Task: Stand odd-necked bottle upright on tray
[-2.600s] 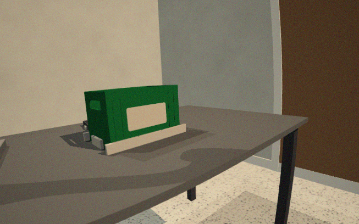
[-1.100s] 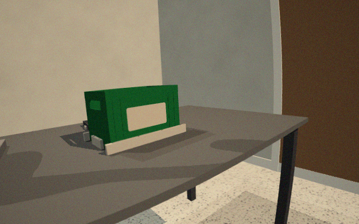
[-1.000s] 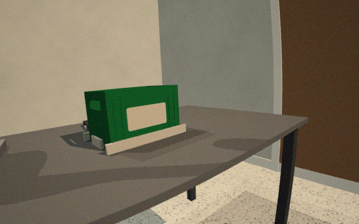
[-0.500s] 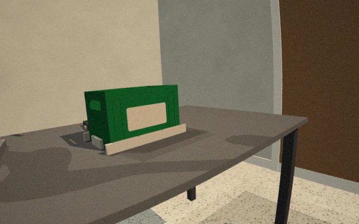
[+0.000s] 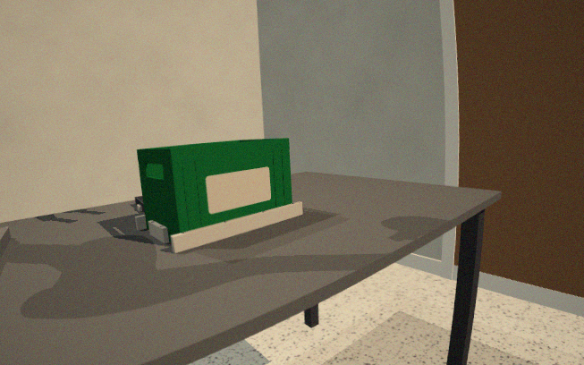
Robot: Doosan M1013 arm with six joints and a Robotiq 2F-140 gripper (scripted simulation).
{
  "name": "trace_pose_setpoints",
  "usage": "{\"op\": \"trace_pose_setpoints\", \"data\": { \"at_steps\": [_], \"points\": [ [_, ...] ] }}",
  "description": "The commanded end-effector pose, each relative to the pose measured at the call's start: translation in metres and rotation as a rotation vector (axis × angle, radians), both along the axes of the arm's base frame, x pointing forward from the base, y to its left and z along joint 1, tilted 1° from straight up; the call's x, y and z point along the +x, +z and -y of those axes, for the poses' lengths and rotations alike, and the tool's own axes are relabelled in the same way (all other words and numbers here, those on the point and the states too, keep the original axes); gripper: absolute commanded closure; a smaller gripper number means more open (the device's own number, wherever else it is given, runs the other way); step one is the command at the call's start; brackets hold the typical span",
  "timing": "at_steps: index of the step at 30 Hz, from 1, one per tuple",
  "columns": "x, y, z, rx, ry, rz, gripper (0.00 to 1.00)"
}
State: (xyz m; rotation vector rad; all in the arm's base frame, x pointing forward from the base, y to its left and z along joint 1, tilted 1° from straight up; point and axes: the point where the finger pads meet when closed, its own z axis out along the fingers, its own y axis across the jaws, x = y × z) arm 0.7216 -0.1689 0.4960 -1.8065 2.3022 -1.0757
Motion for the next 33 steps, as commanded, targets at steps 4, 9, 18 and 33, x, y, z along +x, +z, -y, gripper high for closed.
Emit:
{"op": "trace_pose_setpoints", "data": {
  "at_steps": [4, 9, 18, 33],
  "points": [
    [-0.001, -0.076, -0.024, 0.148, -0.054, -0.086, 0.0],
    [-0.006, -0.124, -0.043, 0.247, -0.097, -0.146, 0.0],
    [-0.024, -0.217, -0.09, 0.456, -0.201, -0.281, 0.0],
    [-0.041, -0.275, -0.13, 0.61, -0.29, -0.384, 1.0]
  ]
}}
